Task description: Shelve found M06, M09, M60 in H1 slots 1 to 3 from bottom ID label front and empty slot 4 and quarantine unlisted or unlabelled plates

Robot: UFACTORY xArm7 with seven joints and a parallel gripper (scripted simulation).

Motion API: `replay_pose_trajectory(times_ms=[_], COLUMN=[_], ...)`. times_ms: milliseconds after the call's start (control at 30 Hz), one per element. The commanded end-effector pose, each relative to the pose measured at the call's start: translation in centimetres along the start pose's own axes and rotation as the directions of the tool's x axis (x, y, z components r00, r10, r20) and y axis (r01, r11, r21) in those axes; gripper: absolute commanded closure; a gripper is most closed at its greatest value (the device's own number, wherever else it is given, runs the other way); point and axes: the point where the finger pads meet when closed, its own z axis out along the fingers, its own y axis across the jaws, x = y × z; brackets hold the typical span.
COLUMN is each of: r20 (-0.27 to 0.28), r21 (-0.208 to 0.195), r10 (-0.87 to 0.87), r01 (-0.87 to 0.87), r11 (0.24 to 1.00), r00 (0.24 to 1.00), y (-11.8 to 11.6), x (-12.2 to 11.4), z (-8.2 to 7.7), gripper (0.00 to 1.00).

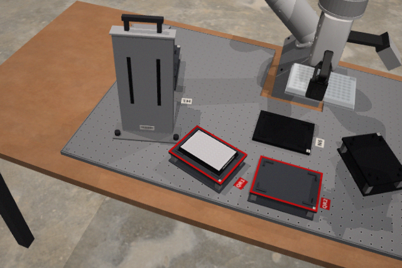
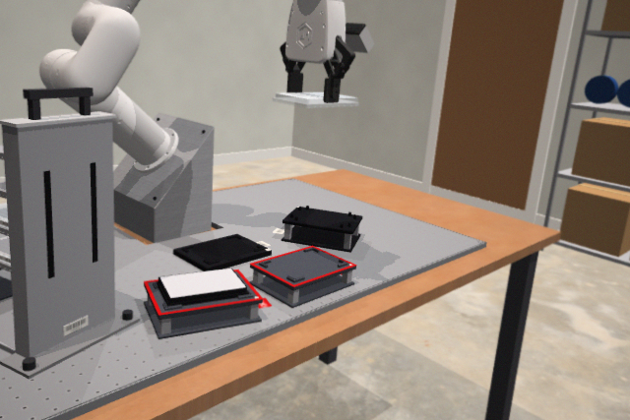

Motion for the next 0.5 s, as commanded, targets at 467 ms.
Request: replay_pose_trajectory(times_ms=[467], r20=[-0.001], r21=[-0.004], r10=[0.000], r01=[0.000], r11=[1.000], r00=[1.000], y=[0.1], x=[0.0], z=[2.5], gripper=[1.00])
